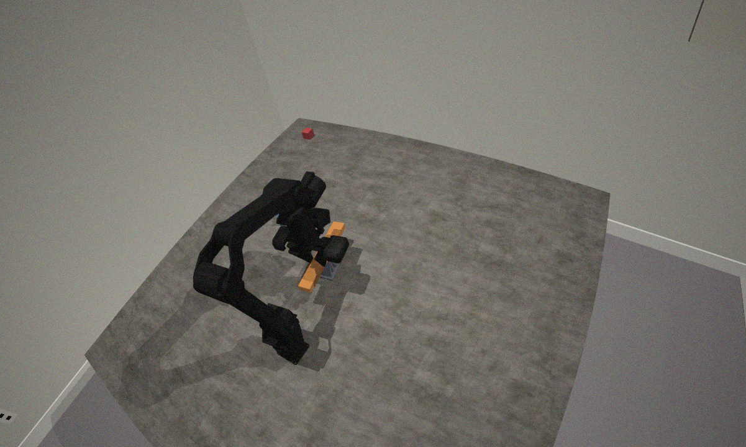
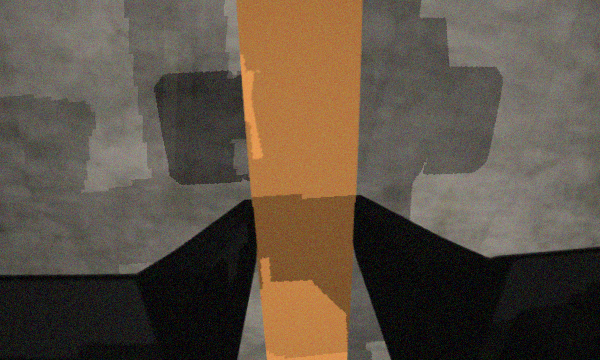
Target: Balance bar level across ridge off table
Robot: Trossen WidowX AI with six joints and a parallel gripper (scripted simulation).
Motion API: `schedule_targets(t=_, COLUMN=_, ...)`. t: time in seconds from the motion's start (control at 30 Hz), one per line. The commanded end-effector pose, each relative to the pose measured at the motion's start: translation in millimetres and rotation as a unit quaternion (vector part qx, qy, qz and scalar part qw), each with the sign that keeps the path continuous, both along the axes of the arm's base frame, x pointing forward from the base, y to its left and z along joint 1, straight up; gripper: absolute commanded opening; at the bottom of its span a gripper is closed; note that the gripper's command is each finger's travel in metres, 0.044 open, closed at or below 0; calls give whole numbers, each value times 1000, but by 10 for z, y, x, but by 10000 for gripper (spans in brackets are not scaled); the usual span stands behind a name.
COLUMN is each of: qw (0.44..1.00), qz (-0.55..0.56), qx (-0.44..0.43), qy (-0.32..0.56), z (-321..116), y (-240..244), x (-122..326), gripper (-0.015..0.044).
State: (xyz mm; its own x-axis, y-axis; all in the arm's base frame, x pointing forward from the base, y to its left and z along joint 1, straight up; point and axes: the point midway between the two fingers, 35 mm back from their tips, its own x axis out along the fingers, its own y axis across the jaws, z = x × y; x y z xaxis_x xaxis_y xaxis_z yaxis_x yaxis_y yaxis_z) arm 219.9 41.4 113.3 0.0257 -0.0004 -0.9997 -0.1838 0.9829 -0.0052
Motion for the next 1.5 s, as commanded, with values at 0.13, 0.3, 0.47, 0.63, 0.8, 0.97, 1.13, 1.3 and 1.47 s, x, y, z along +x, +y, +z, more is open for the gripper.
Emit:
schedule_targets(t=0.13, qw=1000, qz=2, qx=3, qy=0, z=-10, y=8, x=1, gripper=0)
schedule_targets(t=0.3, qw=1000, qz=2, qx=3, qy=0, z=-15, y=8, x=1, gripper=0)
schedule_targets(t=0.47, qw=1000, qz=2, qx=3, qy=0, z=-20, y=8, x=2, gripper=0)
schedule_targets(t=0.63, qw=1000, qz=2, qx=3, qy=0, z=-23, y=8, x=1, gripper=0)
schedule_targets(t=0.8, qw=1000, qz=2, qx=3, qy=0, z=-27, y=7, x=0, gripper=0)
schedule_targets(t=0.97, qw=1000, qz=2, qx=3, qy=0, z=-31, y=7, x=0, gripper=0)
schedule_targets(t=1.13, qw=1000, qz=2, qx=3, qy=0, z=-36, y=7, x=-1, gripper=0)
schedule_targets(t=1.3, qw=1000, qz=2, qx=3, qy=0, z=-40, y=7, x=-1, gripper=0)
schedule_targets(t=1.47, qw=1000, qz=2, qx=3, qy=0, z=-44, y=7, x=-2, gripper=0)
